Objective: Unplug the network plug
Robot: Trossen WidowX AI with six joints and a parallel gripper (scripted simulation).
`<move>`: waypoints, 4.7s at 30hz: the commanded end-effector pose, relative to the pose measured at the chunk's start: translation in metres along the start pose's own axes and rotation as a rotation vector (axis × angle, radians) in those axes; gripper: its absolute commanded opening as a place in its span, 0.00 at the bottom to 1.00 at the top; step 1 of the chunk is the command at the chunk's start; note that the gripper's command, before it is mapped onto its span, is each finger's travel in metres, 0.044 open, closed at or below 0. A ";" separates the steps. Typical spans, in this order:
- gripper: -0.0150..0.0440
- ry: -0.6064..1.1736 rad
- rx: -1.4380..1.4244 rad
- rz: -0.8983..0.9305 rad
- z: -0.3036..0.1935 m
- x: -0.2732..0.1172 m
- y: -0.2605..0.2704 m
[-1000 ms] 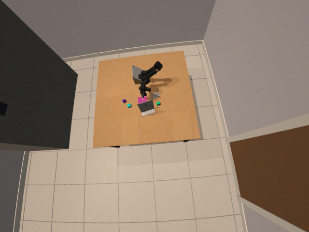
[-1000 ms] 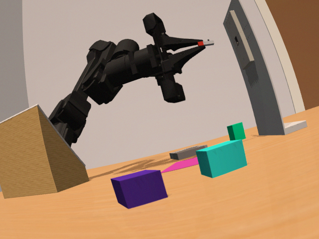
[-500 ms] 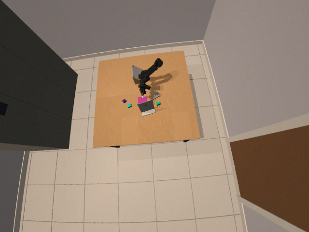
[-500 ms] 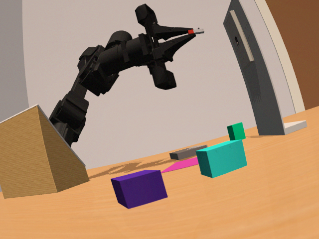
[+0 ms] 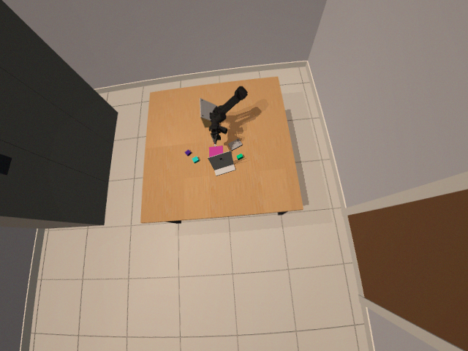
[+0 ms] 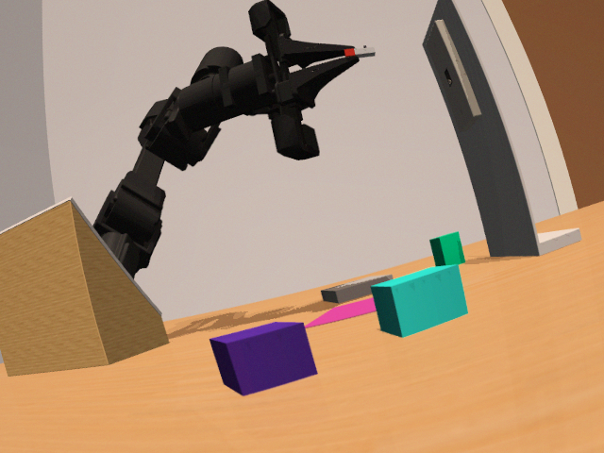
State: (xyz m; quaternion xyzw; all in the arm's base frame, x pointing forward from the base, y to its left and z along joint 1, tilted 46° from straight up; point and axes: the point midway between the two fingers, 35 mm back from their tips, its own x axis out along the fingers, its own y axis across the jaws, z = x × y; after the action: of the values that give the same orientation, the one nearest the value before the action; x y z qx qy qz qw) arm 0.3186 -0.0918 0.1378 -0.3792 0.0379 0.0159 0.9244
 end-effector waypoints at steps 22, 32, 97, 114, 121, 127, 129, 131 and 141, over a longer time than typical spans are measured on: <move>0.25 0.048 -0.080 0.517 -0.035 0.011 0.083; 0.25 0.010 -0.072 0.711 -0.038 0.002 0.114; 0.25 -0.068 -0.029 0.907 -0.032 -0.011 0.197; 0.25 -0.068 -0.028 0.907 -0.029 -0.011 0.204; 0.25 -0.075 -0.031 0.906 -0.028 -0.011 0.202; 0.52 -0.075 -0.031 0.906 -0.028 -0.011 0.202; 0.52 -0.075 -0.031 0.906 -0.028 -0.011 0.202; 0.52 -0.075 -0.031 0.906 -0.028 -0.011 0.202; 0.52 -0.071 -0.032 0.907 -0.031 -0.016 0.194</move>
State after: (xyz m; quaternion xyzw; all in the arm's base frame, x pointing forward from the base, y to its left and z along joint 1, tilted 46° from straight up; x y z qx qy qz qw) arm 0.2894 0.0284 -0.0234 -0.3334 0.1731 0.4351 0.8182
